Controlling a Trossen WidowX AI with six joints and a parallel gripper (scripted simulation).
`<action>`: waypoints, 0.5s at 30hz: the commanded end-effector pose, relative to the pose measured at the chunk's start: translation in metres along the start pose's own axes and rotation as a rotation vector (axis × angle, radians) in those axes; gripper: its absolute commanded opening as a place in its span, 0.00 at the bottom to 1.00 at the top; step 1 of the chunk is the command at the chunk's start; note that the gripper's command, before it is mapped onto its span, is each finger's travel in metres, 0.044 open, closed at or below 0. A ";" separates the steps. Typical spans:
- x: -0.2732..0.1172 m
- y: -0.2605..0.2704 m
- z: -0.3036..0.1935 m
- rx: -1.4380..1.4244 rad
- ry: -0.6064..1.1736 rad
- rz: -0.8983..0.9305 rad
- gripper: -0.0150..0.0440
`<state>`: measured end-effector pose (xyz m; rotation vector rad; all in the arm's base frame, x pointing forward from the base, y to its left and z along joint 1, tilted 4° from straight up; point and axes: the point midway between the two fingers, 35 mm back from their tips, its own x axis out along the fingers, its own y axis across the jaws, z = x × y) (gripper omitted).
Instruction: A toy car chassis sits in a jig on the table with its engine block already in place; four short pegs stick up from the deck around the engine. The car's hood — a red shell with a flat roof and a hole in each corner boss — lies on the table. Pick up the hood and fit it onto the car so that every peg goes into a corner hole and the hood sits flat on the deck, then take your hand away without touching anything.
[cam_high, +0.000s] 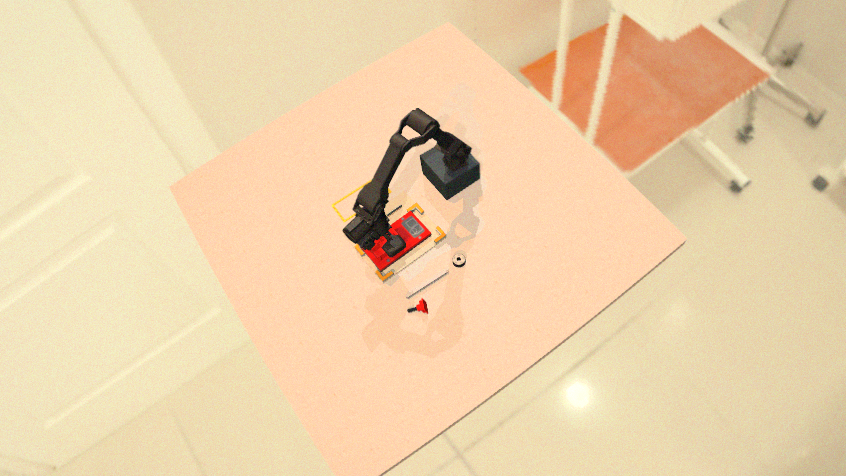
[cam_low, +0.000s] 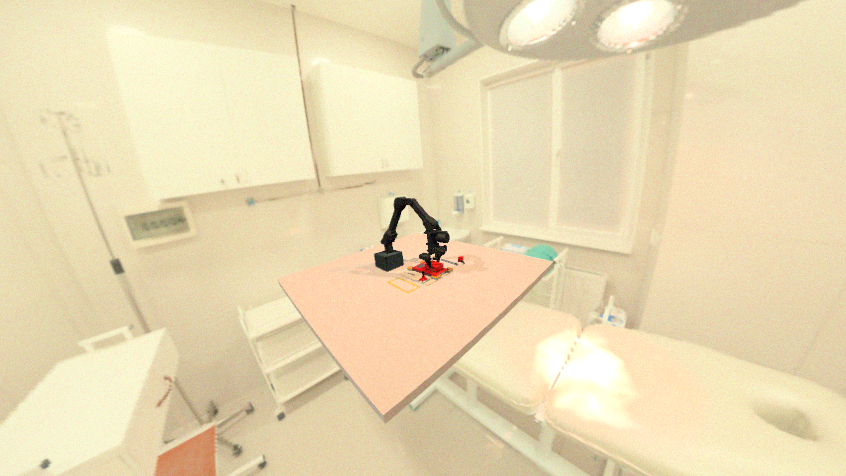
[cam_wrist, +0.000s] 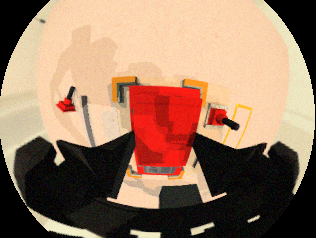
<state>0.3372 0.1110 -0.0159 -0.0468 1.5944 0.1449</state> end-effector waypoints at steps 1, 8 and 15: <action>-0.002 0.000 0.000 0.002 0.001 0.002 0.25; -0.004 0.000 0.000 0.002 0.000 0.001 0.25; -0.003 0.000 0.000 0.002 -0.004 0.001 0.25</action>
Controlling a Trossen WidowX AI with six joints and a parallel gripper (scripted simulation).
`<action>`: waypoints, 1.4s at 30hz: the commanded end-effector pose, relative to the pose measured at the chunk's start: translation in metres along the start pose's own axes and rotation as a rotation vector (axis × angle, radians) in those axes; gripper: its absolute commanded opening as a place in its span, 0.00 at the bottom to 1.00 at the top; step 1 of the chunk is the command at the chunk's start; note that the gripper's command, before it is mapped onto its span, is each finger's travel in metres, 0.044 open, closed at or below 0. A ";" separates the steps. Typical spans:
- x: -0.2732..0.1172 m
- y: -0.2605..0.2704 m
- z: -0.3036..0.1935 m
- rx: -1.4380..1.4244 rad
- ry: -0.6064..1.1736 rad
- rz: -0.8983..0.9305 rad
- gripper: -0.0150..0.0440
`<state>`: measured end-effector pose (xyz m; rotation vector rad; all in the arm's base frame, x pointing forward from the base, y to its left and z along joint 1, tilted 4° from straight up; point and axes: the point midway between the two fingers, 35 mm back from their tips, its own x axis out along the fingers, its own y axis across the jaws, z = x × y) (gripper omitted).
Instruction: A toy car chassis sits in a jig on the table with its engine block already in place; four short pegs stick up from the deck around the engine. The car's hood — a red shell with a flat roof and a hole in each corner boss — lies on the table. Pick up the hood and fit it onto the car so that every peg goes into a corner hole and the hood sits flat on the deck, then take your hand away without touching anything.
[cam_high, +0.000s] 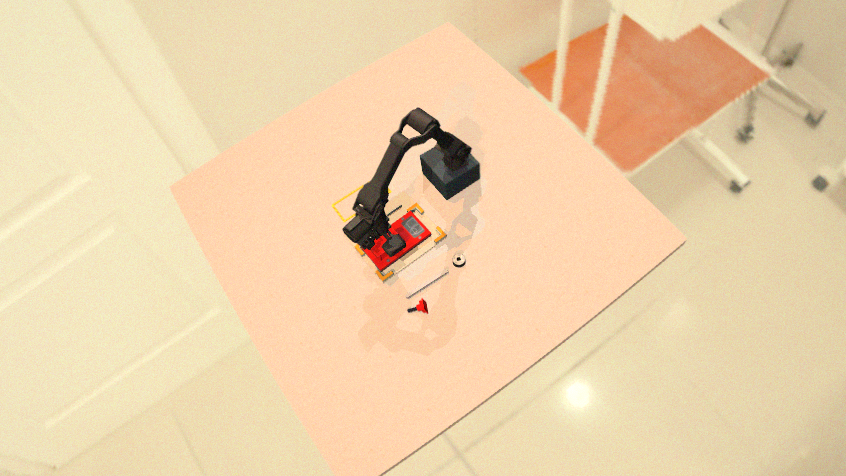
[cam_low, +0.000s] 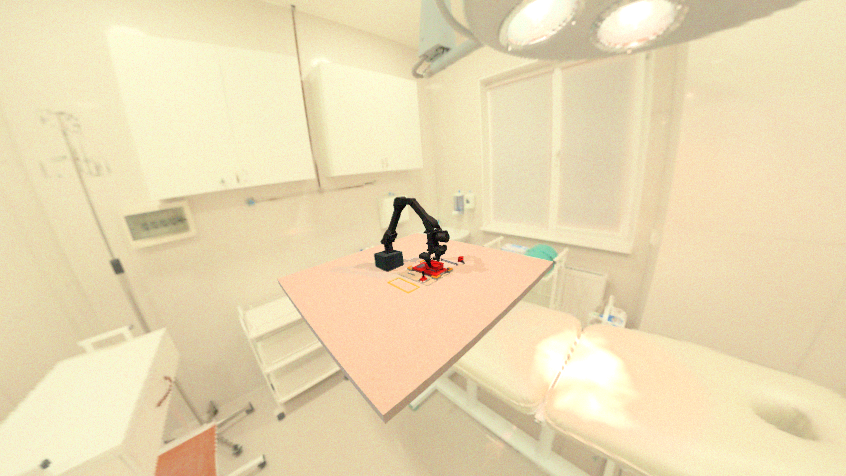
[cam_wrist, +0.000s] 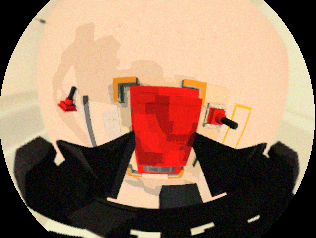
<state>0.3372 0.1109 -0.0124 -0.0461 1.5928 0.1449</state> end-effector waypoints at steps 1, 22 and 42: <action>0.001 0.000 0.000 0.002 -0.003 0.001 0.25; 0.005 0.000 0.000 0.001 -0.008 0.001 0.25; 0.015 0.000 0.000 0.001 -0.008 0.001 0.25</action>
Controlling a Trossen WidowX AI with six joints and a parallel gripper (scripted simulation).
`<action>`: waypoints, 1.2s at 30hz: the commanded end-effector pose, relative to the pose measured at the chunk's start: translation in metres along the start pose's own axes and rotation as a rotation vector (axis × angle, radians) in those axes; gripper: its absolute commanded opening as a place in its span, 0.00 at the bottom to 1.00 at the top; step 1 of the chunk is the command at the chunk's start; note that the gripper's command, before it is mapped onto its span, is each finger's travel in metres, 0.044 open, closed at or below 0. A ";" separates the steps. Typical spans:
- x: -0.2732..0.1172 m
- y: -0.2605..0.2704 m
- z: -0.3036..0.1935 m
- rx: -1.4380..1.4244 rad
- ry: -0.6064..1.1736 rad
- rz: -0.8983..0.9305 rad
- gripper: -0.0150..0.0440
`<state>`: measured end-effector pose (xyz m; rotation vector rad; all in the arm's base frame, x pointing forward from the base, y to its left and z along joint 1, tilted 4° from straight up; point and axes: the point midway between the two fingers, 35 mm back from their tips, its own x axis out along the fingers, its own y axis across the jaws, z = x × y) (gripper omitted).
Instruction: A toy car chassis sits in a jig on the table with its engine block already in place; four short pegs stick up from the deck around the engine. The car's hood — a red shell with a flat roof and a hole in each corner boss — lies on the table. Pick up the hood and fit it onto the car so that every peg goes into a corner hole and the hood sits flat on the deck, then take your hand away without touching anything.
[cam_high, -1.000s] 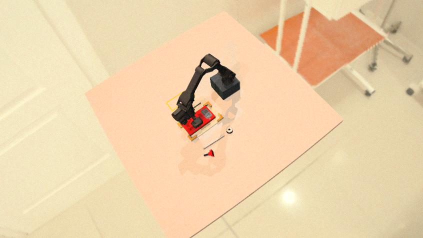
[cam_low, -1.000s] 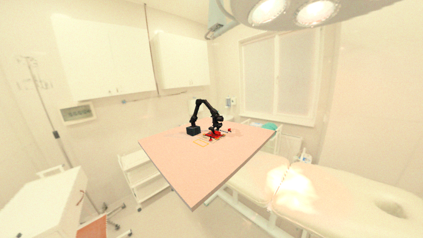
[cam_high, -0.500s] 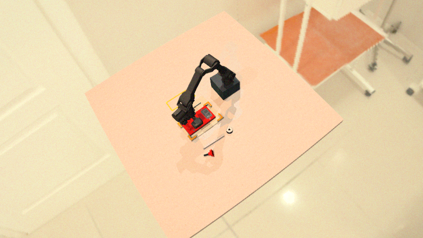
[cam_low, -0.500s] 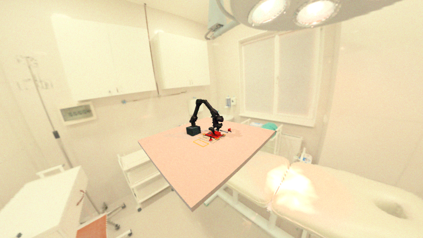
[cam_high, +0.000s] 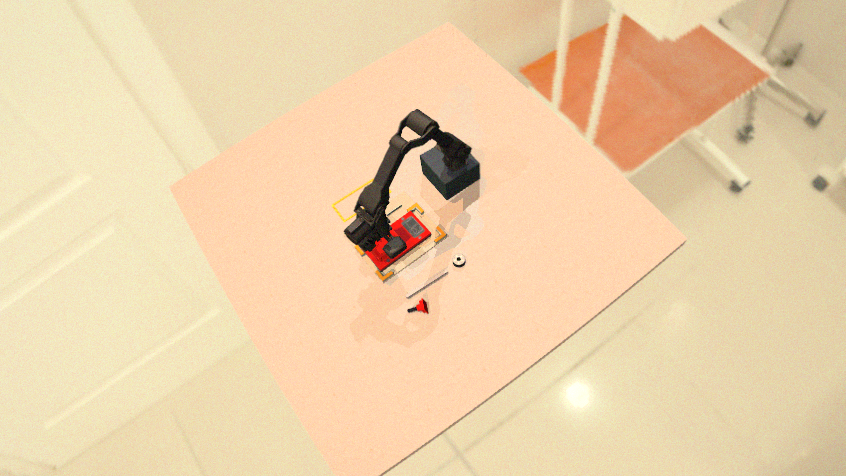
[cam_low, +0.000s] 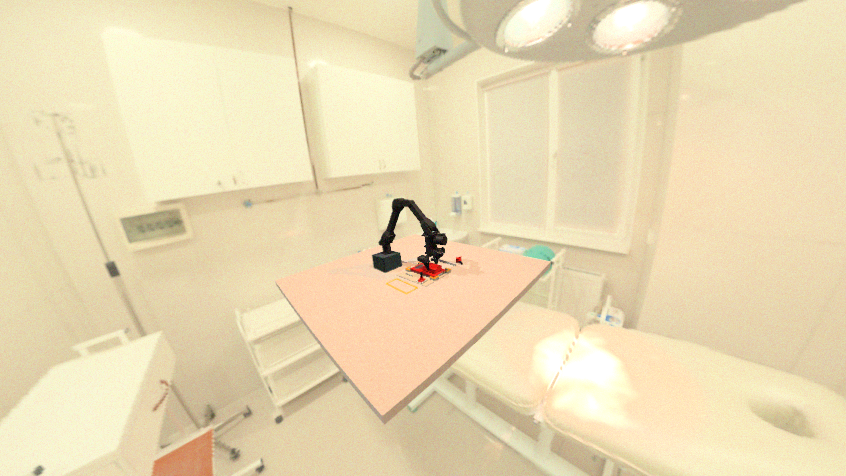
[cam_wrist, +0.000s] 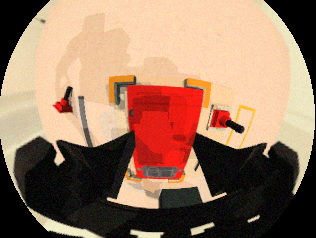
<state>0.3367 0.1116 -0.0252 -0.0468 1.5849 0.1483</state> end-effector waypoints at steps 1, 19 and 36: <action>0.002 0.000 0.000 0.004 0.000 0.000 0.25; 0.001 0.000 0.000 0.000 0.000 0.000 0.83; -0.070 0.001 0.001 0.000 0.008 -0.005 1.00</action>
